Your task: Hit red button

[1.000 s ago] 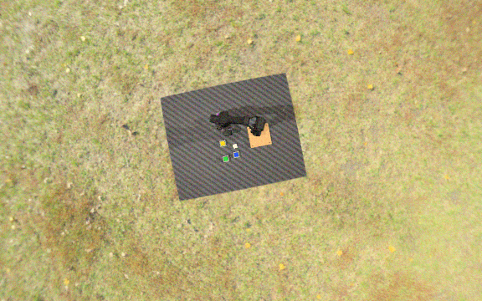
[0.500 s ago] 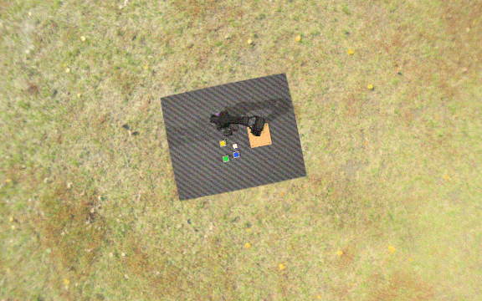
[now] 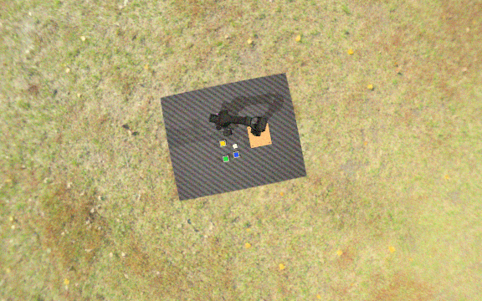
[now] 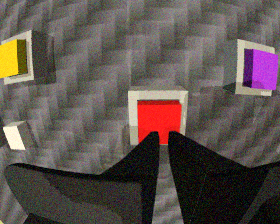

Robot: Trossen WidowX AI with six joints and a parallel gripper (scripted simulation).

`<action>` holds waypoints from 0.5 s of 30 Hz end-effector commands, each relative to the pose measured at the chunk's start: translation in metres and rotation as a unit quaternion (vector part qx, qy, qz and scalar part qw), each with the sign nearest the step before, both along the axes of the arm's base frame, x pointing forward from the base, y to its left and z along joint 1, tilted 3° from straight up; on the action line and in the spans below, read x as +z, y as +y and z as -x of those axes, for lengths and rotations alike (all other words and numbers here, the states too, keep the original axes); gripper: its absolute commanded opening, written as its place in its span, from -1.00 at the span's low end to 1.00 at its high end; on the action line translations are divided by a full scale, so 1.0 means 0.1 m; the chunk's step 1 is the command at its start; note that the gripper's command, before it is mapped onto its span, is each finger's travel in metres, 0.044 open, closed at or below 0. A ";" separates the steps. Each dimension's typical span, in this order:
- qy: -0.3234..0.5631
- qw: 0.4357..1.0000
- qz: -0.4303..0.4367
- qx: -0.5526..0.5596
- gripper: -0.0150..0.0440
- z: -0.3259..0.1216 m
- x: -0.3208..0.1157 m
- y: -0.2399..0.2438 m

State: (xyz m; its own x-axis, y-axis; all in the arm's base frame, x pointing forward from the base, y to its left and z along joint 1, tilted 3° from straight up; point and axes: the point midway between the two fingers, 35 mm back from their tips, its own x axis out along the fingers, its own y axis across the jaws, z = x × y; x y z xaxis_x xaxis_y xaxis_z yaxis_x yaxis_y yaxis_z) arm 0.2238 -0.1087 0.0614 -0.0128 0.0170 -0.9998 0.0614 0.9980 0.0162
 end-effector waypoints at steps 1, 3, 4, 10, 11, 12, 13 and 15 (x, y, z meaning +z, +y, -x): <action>-0.002 1.000 -0.002 0.003 -0.16 -0.12 0.09 0.15; -0.005 1.000 -0.002 0.006 0.02 -0.27 0.15 0.37; -0.006 1.000 -0.002 0.007 0.11 -0.34 0.19 0.49; -0.014 1.000 -0.007 0.015 0.64 -0.61 0.39 1.31; -0.015 1.000 -0.008 0.017 0.73 -0.63 0.43 1.45; -0.016 1.000 -0.010 0.018 0.82 -0.64 0.46 1.60; -0.017 1.000 -0.011 0.019 0.86 -0.64 0.49 1.76; -0.014 1.000 -0.013 0.016 0.86 -0.61 0.56 2.03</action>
